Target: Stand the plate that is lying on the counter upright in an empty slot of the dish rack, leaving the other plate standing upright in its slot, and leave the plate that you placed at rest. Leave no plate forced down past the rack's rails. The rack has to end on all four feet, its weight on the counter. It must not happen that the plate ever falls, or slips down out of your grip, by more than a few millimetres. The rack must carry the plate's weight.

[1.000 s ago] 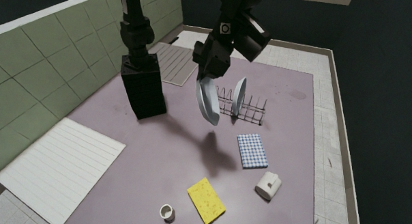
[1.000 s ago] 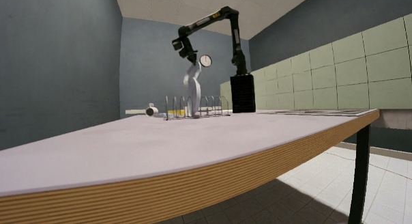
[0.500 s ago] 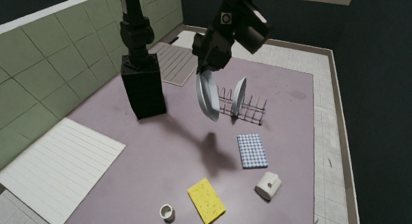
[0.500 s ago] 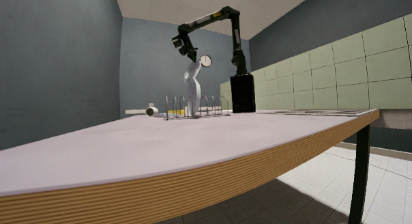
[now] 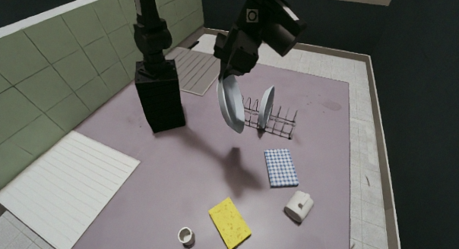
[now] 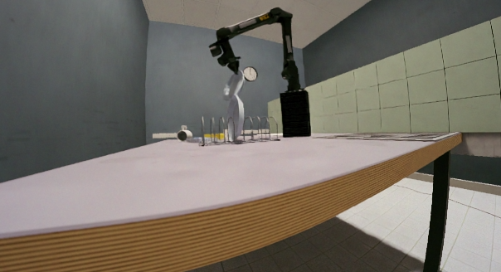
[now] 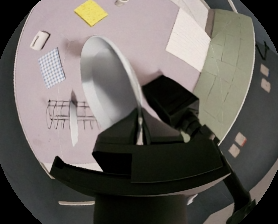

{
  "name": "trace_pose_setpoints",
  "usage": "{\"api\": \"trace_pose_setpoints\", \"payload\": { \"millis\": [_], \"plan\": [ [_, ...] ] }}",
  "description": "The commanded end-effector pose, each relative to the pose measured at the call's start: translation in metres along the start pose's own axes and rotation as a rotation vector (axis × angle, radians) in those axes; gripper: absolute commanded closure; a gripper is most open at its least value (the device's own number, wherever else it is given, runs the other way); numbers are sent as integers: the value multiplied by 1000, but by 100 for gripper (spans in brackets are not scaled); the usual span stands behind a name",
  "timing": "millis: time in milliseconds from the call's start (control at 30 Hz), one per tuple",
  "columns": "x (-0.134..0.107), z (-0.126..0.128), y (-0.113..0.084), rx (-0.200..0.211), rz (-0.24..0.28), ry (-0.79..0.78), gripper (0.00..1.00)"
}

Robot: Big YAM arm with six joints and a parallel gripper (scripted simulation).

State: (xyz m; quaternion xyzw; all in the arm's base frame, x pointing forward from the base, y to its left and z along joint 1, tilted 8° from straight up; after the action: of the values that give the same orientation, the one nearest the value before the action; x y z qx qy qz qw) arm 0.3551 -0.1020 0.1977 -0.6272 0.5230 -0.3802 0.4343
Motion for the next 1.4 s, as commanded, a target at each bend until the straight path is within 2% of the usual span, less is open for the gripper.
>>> {"api": "trace_pose_setpoints", "payload": {
  "millis": [0, 633, 933, 1067, 1200, 1233, 1267, 1333, 1367],
  "plan": [
    [10, -2, -33, 59, -25, 11, 100],
    [8, -2, -34, 59, -29, 3, 100],
    [-1, 1, -36, 63, -51, -37, 100],
    [-9, -4, -16, 35, -57, -66, 100],
    [-11, -3, -16, 41, -70, -81, 100],
    [-3, 3, -37, 88, -92, -72, 100],
    [-8, 5, -37, 90, -102, -91, 100],
    [-17, -3, -17, 45, -99, -120, 100],
    [-18, -3, -17, 47, -108, -132, 100]
  ]
}}
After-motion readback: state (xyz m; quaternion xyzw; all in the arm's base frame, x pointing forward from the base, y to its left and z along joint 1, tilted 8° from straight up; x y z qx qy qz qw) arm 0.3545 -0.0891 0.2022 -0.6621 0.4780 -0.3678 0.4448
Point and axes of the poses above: the point where the finger pads meet when closed, its own y axis out along the fingers, its own z axis across the jaws, x = y × z, the point moved 5 cm from there along -y, back along the fingers, and after that the axes turned 13 degrees about y, right-handed, at the moved point
